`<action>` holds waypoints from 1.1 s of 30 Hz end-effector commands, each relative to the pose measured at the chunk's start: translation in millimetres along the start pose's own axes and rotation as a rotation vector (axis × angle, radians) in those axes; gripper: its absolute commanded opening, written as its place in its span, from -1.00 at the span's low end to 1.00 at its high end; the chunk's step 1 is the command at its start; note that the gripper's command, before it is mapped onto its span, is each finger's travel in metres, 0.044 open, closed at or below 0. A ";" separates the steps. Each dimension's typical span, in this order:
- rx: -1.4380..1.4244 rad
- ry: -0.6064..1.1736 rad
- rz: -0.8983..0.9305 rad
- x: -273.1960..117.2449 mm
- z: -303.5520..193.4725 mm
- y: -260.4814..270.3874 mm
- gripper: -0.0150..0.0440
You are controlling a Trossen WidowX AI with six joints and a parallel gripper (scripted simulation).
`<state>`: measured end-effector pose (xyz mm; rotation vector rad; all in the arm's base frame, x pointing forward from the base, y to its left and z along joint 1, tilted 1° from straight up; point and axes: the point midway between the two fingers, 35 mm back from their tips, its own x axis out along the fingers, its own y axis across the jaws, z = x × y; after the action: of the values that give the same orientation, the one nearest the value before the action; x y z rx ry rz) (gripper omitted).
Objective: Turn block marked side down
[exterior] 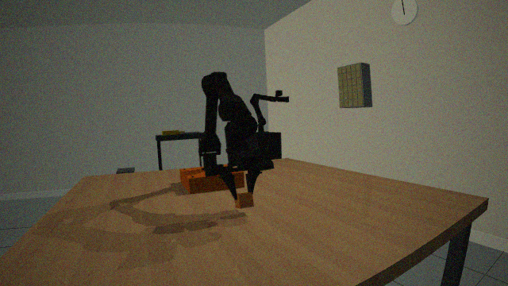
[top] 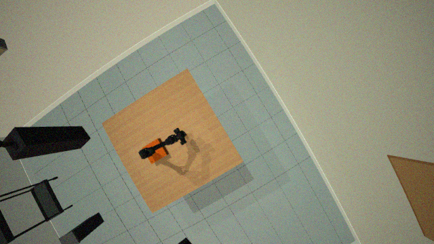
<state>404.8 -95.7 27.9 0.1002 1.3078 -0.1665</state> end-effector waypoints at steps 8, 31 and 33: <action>-0.002 -0.156 0.005 0.1 -3.8 0.7 -0.49; -0.001 -0.434 0.005 18.8 -4.2 0.5 -0.49; 0.000 -0.465 0.005 22.1 -4.0 0.4 -0.49</action>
<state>406.1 -96.5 11.3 0.0639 0.8889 -0.1782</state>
